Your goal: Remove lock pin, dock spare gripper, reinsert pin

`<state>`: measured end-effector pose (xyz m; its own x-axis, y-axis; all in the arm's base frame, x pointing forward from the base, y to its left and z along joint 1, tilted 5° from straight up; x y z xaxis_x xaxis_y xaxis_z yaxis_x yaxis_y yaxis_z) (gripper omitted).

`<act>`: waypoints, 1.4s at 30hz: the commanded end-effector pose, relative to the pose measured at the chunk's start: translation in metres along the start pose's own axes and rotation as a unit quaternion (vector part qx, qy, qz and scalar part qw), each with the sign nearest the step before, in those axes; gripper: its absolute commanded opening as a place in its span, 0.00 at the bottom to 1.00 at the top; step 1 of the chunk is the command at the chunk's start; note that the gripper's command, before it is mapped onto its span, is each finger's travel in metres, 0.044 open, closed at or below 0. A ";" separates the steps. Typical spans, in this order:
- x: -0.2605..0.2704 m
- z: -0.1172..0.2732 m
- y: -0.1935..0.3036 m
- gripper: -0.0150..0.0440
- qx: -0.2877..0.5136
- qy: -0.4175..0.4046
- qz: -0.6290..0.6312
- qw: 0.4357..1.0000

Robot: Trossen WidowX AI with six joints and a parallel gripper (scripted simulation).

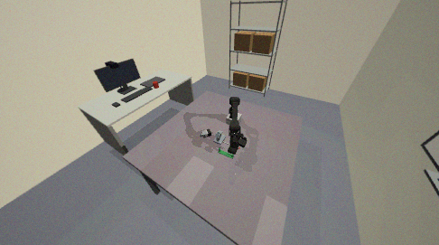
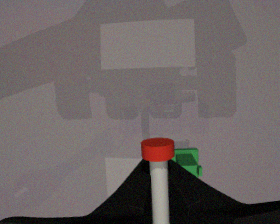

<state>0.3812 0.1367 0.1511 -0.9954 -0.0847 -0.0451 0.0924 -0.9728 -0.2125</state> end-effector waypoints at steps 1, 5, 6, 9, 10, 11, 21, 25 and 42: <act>-0.010 0.002 -0.003 0.25 0.000 0.004 -0.002 1.000; -0.020 0.002 -0.006 0.25 -0.001 0.004 -0.003 1.000; -0.023 0.002 -0.007 0.25 -0.001 0.004 -0.003 1.000; -0.026 0.002 -0.008 0.25 -0.001 0.004 -0.003 1.000; -0.026 0.001 -0.008 0.25 -0.001 0.004 -0.003 1.000; -0.026 0.001 -0.008 0.25 -0.001 0.004 -0.003 1.000; -0.028 -0.014 -0.005 0.25 -0.001 0.002 -0.002 1.000; -0.028 -0.020 -0.004 0.25 -0.001 0.003 -0.002 1.000; -0.030 -0.045 0.000 0.25 -0.001 0.003 -0.002 1.000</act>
<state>0.4122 0.1488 0.1126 -0.9951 -0.0842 -0.0519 0.0934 -0.9723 -0.2143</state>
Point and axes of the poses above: the point midway between the two fingers, 35 mm back from their tips, its own z axis back along the fingers, its own x axis across the jaws, y = z × x, the point moved 7 cm from there along z, back along the fingers, and after that the axes turned 11 degrees about z, right-handed, at the moved point
